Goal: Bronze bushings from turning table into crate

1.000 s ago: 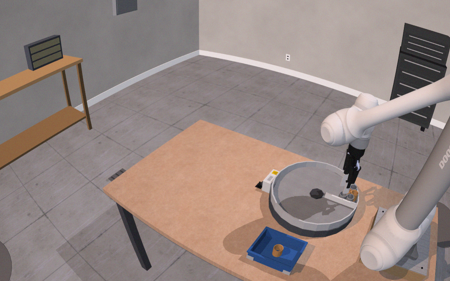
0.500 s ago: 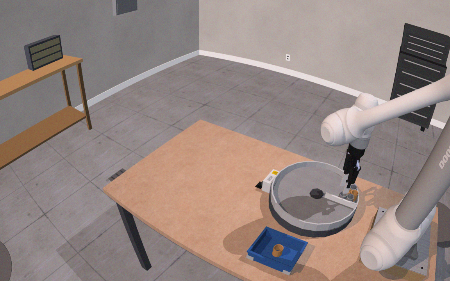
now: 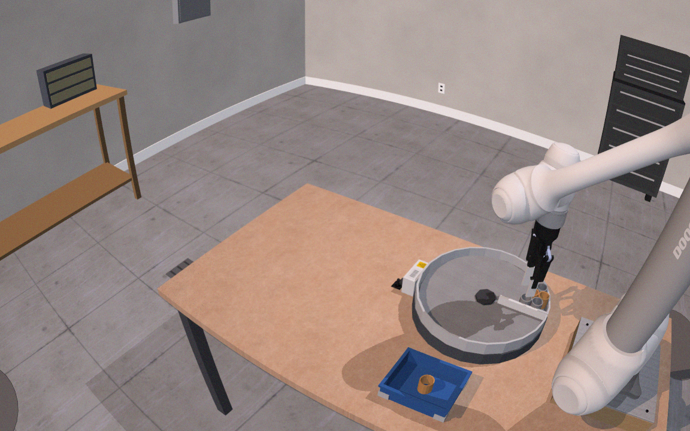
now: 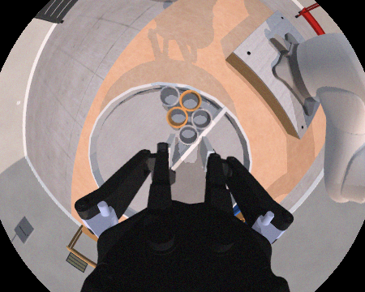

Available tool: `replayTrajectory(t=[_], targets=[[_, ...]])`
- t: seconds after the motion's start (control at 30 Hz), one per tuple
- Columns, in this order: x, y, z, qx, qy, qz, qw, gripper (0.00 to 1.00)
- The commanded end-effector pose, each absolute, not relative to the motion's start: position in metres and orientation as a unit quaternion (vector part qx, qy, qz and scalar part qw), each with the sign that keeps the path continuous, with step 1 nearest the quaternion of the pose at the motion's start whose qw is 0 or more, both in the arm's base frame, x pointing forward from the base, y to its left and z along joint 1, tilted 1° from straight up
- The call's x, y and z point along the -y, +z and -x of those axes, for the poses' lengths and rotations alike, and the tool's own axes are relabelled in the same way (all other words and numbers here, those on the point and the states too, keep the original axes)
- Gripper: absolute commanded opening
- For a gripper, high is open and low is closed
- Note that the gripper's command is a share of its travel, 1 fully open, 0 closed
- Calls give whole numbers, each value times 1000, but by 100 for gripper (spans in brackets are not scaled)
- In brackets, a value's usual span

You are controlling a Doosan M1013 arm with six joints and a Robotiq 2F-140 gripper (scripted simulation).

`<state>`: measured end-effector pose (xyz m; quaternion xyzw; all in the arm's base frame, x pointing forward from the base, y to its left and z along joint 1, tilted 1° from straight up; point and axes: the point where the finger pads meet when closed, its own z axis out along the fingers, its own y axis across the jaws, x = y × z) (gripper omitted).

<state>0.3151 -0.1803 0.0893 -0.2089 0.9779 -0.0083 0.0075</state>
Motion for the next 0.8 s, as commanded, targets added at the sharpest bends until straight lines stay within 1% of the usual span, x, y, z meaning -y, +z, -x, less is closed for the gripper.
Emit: replayTrajectory(t=[0.0, 0.23, 0.53, 0.77], targets=[[180, 89, -315, -978, -8, 209, 8, 28], [180, 88, -315, -978, -8, 209, 8, 28], [180, 65, -315, -978, -8, 209, 8, 28], [180, 65, -315, -978, -8, 209, 8, 28]])
